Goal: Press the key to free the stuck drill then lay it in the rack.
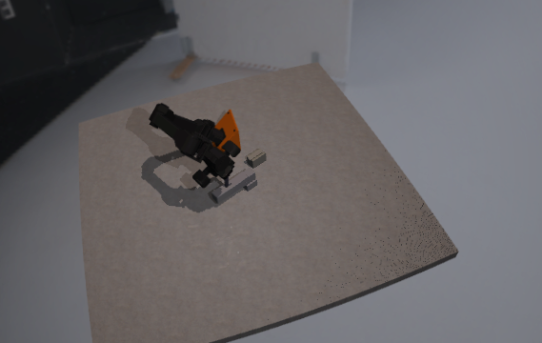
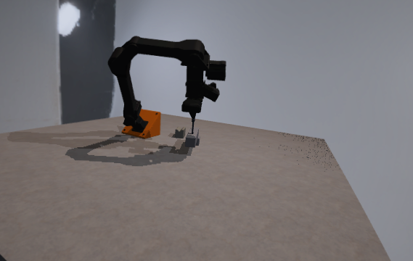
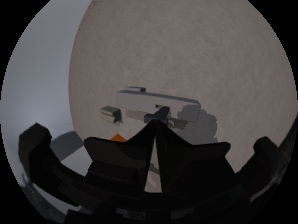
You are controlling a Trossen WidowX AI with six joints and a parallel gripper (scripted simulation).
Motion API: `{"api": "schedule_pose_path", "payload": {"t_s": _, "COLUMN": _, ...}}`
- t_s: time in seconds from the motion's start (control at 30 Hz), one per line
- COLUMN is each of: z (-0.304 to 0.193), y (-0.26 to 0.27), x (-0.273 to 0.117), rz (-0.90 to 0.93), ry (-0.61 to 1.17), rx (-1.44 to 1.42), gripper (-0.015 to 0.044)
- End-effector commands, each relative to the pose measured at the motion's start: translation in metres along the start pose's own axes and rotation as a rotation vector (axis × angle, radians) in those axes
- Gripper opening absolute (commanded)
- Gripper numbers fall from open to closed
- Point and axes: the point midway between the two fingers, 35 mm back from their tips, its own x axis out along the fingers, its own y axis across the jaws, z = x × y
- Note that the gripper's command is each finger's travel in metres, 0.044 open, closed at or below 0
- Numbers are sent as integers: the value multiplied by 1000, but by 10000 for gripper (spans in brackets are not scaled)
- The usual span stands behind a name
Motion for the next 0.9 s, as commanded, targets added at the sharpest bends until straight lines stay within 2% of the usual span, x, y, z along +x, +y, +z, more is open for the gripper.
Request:
{"api": "schedule_pose_path", "payload": {"t_s": 0.0, "z": 0, "y": -1, "x": 4, "rz": 1, "ry": 3, "rx": -3, "gripper": 0}}
{"api": "schedule_pose_path", "payload": {"t_s": 0.87, "z": -2, "y": -6, "x": 10, "rz": 0, "ry": 3, "rx": -3, "gripper": 0}}
